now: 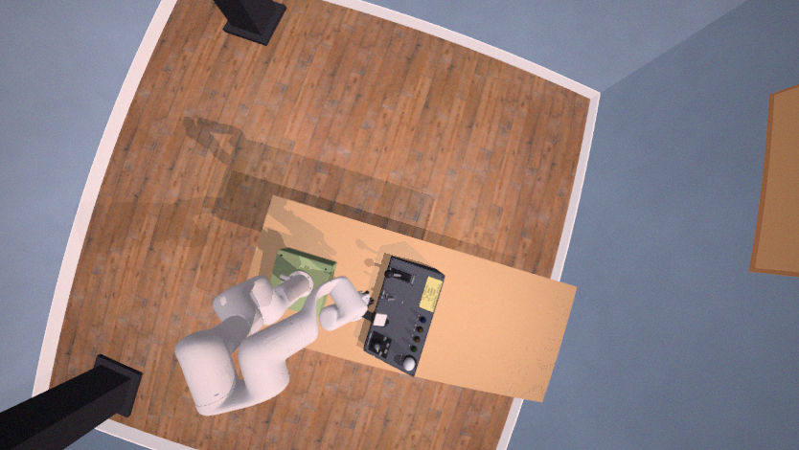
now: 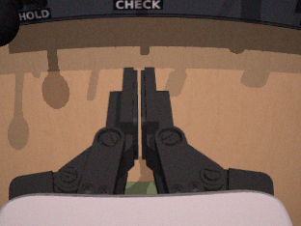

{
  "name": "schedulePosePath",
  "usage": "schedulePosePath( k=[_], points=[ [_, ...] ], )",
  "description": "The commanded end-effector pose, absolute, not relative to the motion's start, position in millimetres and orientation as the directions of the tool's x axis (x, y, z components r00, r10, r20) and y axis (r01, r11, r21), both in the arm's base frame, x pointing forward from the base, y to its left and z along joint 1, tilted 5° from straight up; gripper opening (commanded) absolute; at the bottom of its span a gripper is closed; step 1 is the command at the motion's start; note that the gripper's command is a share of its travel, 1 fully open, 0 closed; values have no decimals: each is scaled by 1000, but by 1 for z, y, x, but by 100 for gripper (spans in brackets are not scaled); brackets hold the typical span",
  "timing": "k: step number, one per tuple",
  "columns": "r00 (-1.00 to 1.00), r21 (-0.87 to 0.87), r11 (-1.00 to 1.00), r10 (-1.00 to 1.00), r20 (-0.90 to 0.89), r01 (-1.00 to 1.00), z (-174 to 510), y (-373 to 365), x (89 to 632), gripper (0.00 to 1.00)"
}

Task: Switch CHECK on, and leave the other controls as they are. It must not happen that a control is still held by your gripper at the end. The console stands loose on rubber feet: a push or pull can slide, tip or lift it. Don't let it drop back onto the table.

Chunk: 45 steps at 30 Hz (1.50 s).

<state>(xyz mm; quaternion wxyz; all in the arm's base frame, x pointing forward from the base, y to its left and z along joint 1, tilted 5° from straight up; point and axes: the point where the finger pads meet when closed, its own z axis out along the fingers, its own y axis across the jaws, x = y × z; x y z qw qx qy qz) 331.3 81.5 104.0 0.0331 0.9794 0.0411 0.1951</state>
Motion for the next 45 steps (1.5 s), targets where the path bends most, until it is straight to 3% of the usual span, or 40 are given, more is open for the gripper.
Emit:
schedulePosePath(
  k=[1, 45],
  points=[
    [920, 80, -995, 93, 382, 68, 105, 82, 332, 0],
    [919, 80, -995, 93, 382, 68, 53, 79, 354, 0]
  ],
)
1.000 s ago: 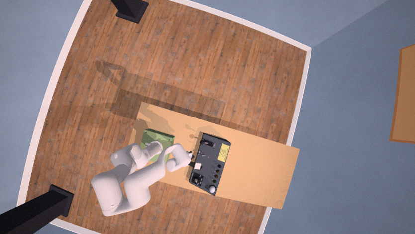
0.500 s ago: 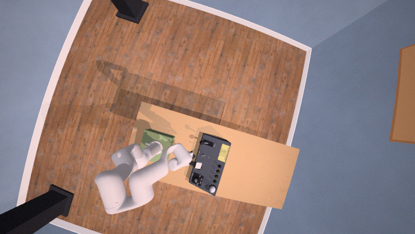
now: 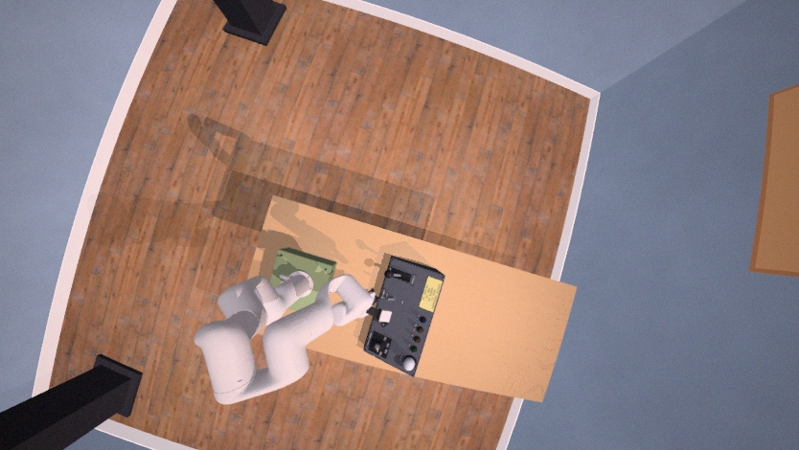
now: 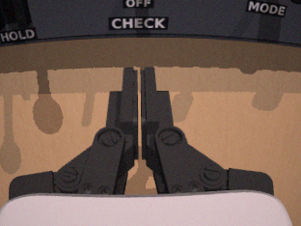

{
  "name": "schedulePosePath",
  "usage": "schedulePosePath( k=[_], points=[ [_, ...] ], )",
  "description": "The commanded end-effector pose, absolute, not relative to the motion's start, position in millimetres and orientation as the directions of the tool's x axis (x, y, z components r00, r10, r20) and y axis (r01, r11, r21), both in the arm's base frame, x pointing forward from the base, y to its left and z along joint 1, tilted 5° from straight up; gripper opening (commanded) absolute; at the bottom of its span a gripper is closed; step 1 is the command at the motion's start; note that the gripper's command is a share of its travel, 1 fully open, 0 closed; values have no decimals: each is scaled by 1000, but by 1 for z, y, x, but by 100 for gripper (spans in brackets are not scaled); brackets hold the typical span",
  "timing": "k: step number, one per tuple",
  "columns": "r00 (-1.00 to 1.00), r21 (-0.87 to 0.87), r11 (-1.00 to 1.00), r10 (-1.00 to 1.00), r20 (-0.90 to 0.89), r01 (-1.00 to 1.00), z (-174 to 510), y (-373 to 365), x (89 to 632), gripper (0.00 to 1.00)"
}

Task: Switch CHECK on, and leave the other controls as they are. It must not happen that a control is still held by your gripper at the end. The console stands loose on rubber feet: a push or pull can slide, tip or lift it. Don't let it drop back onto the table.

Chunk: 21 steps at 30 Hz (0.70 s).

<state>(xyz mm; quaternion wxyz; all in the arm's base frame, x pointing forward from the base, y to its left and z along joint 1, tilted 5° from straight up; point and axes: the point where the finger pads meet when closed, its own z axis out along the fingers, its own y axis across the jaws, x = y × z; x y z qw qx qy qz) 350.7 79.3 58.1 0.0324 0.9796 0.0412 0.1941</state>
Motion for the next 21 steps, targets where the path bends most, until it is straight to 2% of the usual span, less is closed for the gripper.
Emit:
schedulePosePath(
  k=[1, 21],
  points=[
    [920, 80, -995, 93, 382, 68, 50, 79, 355, 0],
    [920, 80, -995, 93, 382, 68, 14, 78, 370, 0]
  ],
)
